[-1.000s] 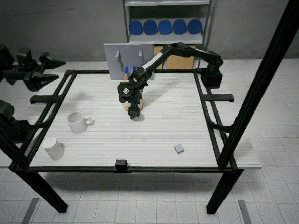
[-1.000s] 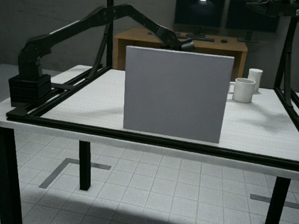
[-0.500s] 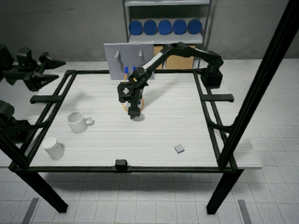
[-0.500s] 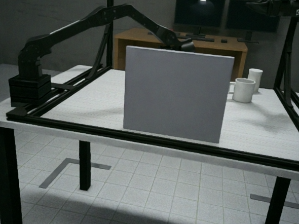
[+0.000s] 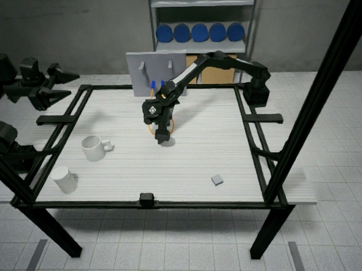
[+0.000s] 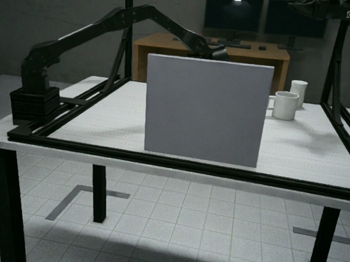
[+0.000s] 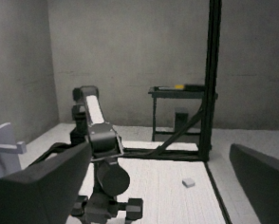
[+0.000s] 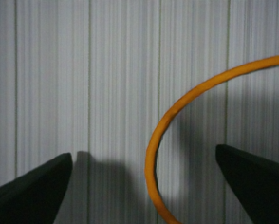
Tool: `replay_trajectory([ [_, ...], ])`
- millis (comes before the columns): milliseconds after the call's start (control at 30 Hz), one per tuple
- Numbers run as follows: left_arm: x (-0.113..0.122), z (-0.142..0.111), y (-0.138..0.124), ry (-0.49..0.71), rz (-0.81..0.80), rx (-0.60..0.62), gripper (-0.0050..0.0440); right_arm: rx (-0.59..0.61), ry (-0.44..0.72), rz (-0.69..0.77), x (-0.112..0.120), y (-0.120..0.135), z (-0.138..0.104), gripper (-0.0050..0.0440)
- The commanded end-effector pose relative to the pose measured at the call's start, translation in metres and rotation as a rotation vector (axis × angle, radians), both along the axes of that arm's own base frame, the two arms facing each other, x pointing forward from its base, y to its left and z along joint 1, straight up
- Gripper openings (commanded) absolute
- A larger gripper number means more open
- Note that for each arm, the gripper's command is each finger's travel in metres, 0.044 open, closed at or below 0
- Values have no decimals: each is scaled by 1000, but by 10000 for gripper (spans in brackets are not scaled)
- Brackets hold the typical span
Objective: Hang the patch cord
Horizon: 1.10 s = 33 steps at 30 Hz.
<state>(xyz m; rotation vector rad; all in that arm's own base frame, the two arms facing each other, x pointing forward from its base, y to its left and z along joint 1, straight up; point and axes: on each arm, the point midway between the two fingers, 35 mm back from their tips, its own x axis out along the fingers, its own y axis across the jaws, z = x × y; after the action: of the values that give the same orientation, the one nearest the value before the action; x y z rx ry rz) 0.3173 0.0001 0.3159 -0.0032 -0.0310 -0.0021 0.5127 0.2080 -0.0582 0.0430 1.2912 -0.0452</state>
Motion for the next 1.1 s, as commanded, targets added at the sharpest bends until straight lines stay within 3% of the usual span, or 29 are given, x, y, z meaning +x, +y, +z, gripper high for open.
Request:
replay_trajectory([
  [0,-2,7,0,-19,2,3,440,13,-30,0,6,2,15,440],
  [467,-2,7,0,-19,2,3,440,5,-4,1,1,0,-3,440],
  [1067,-2,7,0,-19,2,3,440,10,-18,0,4,1,4,440],
])
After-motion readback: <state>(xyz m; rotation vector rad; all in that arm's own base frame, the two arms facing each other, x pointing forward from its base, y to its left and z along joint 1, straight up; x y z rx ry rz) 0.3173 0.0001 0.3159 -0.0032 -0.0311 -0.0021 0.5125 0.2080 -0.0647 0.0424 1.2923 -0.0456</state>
